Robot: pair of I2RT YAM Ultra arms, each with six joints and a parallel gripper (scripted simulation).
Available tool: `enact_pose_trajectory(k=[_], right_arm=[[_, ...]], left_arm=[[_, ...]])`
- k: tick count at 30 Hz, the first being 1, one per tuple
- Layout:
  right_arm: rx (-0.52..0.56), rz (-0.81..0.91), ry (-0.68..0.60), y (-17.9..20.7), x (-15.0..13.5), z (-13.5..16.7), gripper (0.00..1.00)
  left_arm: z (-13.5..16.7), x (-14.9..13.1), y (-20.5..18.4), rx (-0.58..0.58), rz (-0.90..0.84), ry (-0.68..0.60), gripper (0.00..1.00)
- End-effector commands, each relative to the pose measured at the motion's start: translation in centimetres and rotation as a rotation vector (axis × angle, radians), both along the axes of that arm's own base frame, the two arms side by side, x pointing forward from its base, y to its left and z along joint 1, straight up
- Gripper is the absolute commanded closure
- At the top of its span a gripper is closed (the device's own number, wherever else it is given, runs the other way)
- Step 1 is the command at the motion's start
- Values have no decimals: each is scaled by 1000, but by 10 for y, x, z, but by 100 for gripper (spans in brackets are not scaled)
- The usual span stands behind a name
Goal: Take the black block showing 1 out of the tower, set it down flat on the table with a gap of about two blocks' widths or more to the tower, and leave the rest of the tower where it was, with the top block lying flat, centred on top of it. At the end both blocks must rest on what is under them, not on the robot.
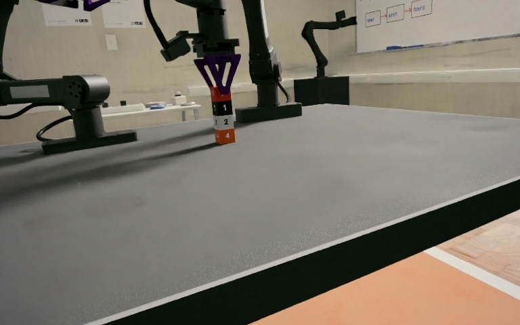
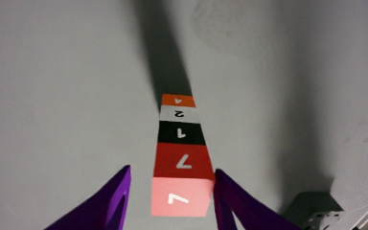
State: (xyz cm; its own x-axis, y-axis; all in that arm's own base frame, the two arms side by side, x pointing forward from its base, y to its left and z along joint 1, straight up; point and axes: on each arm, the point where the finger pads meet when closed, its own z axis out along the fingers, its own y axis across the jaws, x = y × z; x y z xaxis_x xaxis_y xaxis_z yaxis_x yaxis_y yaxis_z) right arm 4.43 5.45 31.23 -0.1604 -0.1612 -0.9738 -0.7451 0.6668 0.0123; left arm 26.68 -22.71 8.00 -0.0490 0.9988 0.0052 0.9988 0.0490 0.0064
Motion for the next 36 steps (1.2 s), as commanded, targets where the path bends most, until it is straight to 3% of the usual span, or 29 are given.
enact_pose_trajectory(k=[1,6,7,26,27,28,36], right_arm=[[6,-2,-4,1,1,1,0],[6,-2,-4,1,1,1,0],[6,-2,-4,1,1,1,0],[6,-2,-4,1,1,1,0],[6,-2,-4,1,1,1,0],[6,-2,-4,1,1,1,0],[6,-2,-4,1,1,1,0]], left_arm=[[-5,-2,-7,-16,0,7,45],[-5,-3,-6,-15,0,9,45],[-5,-3,-6,-14,0,10,53],[-2,2,-5,-13,-1,-3,74],[-2,2,-5,-13,-1,-3,85],[-2,3,-3,-12,-4,-1,74],[29,3,-2,-18,-4,-9,73]])
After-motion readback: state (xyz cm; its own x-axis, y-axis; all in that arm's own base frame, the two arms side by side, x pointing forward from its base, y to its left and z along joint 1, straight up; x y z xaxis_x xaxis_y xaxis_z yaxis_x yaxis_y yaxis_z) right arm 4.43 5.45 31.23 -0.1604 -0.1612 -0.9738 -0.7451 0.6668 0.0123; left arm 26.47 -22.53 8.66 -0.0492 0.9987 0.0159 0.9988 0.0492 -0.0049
